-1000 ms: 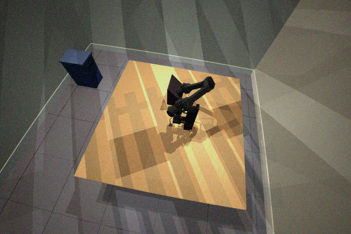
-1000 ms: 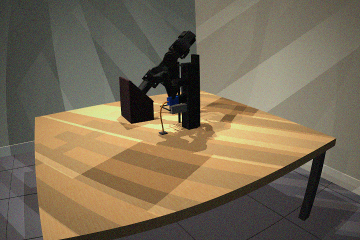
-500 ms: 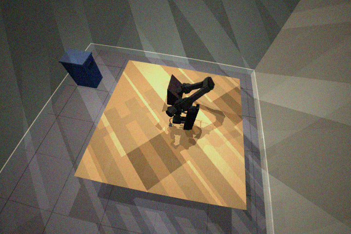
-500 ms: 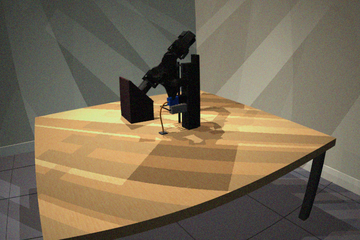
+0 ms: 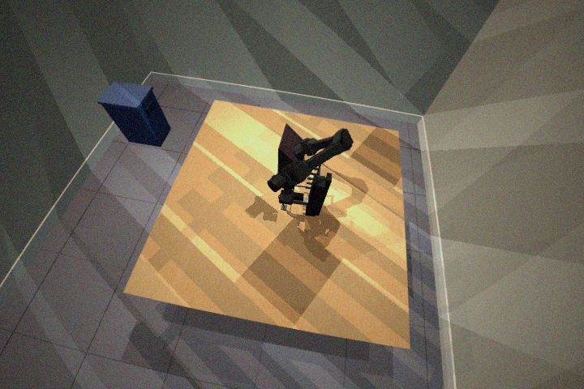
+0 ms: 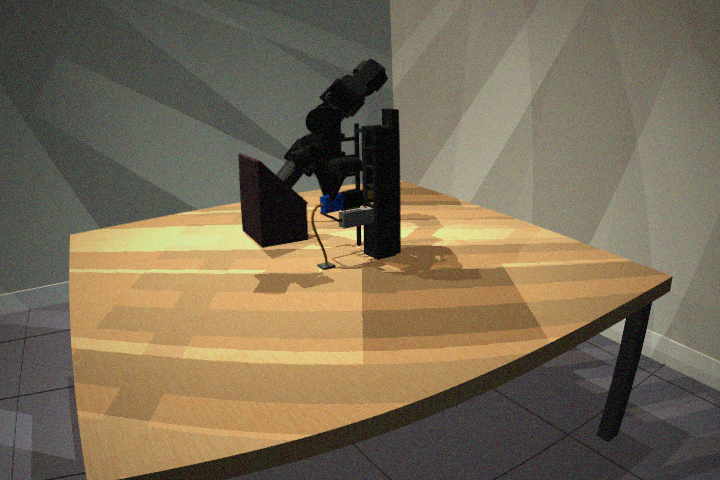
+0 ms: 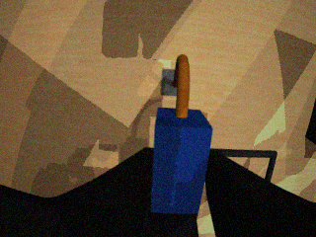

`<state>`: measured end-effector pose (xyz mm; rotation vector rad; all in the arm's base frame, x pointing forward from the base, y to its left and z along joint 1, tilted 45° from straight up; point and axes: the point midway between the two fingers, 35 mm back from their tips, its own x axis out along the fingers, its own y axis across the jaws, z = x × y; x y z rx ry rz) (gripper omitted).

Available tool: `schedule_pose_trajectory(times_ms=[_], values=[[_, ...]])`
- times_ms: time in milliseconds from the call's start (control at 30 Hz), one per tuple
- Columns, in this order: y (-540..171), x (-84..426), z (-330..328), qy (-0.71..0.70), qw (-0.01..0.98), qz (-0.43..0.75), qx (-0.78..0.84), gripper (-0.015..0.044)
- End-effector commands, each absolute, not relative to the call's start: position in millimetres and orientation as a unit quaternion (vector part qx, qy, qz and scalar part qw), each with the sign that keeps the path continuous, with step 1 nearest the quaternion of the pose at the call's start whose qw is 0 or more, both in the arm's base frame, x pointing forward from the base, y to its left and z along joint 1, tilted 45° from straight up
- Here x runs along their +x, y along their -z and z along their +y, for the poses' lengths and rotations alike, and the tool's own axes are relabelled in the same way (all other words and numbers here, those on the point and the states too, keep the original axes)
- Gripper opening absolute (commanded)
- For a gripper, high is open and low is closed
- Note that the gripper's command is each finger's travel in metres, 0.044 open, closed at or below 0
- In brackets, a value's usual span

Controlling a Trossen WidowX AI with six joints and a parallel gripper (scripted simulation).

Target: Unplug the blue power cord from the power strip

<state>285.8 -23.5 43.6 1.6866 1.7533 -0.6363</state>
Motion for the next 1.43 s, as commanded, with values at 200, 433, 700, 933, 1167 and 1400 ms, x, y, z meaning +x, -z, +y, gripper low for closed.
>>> schedule_pose_trajectory(times_ms=[200, 433, 700, 933, 1167, 1400], values=[[-46.5, 286.8, -18.0, 0.239, 0.308, 0.666, 0.636, 0.0236], [-43.1, 288.2, -23.7, 0.239, 0.308, 0.666, 0.636, 0.042], [-13.4, 293.2, -69.5, 0.24, 0.309, 0.666, 0.636, 0.044], [-13.4, 293.2, -69.5, 0.24, 0.309, 0.666, 0.636, 0.044], [-13.4, 293.2, -69.5, 0.24, 0.309, 0.666, 0.636, 0.044], [-13.4, 293.2, -69.5, 0.24, 0.309, 0.666, 0.636, 0.044]])
